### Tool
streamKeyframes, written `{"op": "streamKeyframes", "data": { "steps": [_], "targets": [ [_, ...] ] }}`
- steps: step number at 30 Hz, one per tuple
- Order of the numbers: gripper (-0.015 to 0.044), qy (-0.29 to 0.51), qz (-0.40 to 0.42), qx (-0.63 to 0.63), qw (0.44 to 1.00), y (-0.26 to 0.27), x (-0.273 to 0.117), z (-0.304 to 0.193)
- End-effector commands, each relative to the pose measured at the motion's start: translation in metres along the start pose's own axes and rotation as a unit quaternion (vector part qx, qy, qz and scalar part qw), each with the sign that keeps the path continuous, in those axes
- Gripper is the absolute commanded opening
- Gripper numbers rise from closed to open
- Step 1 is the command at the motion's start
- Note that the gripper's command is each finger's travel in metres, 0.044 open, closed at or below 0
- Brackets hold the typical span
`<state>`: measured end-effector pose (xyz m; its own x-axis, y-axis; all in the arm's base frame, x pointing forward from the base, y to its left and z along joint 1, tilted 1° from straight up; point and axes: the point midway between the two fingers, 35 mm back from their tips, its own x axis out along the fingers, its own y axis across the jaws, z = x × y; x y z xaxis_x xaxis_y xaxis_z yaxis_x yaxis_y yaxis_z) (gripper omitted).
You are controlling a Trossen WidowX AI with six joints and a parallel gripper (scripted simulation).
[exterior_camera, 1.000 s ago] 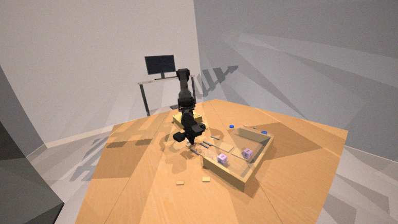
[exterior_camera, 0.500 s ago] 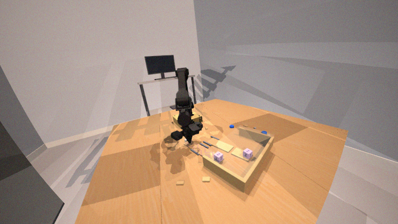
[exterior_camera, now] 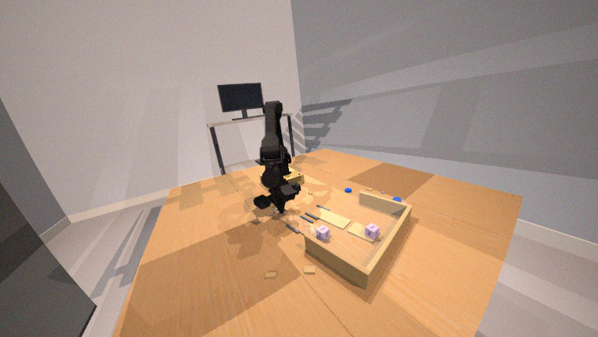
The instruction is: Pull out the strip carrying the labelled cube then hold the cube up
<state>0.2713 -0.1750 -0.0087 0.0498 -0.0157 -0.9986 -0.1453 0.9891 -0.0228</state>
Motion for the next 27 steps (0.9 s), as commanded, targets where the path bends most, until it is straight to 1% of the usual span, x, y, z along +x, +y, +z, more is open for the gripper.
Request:
{"op": "streamKeyframes", "data": {
  "steps": [1,27],
  "targets": [
    [0.0000,0.012,0.007,0.002,1.000,0.003,0.006,-0.013],
    [0.0000,0.013,0.007,0.002,1.000,0.003,0.005,-0.051]
  ]
}}
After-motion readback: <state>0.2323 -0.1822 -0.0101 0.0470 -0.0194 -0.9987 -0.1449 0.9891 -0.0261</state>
